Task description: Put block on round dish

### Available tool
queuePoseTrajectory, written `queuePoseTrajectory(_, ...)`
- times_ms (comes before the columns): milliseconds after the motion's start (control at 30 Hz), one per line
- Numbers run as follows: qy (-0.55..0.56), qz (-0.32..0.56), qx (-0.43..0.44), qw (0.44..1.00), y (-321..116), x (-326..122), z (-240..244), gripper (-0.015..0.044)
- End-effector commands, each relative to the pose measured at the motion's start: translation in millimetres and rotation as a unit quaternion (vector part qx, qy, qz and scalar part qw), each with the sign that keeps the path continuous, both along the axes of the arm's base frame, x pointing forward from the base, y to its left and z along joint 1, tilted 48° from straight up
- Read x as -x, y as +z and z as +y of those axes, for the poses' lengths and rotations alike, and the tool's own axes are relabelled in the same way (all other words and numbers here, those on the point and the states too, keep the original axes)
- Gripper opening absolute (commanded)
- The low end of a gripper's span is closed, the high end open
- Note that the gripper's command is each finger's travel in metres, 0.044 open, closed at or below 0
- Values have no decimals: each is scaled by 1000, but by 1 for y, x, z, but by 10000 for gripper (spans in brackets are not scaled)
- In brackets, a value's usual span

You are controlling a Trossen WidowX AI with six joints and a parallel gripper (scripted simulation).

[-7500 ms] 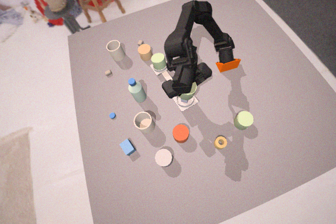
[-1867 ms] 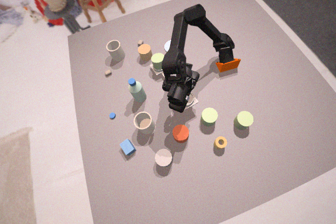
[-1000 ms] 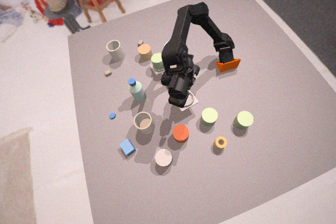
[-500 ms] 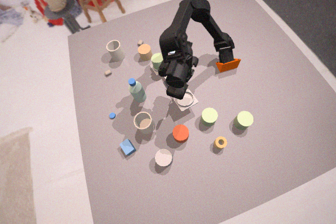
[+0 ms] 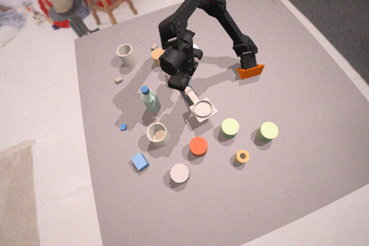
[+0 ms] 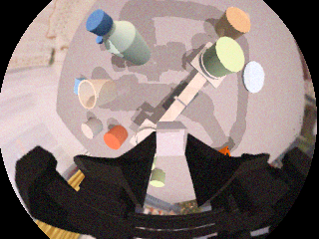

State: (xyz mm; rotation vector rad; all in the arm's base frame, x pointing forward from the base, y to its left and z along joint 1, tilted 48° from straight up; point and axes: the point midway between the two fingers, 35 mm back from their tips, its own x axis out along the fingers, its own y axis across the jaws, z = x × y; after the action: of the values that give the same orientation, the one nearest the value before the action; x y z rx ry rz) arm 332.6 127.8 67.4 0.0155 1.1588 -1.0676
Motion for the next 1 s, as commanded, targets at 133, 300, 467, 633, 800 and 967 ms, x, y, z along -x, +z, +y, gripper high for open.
queuePoseTrajectory(133, 3, -1, 0, 1000, 24, -3, -33, 0)
queuePoseTrajectory(300, 3, -1, 0, 1000, 39, -2, -55, 0)
queuePoseTrajectory(467, 4, 1, 1, 1000, 53, 0, -77, 0)
queuePoseTrajectory(633, 3, 1, 3, 1000, 66, 5, -99, 0)
queuePoseTrajectory(800, 1, 1, 7, 1000, 80, 11, -121, 0)
queuePoseTrajectory(967, -2, 0, 11, 1000, 92, 20, -142, 0)
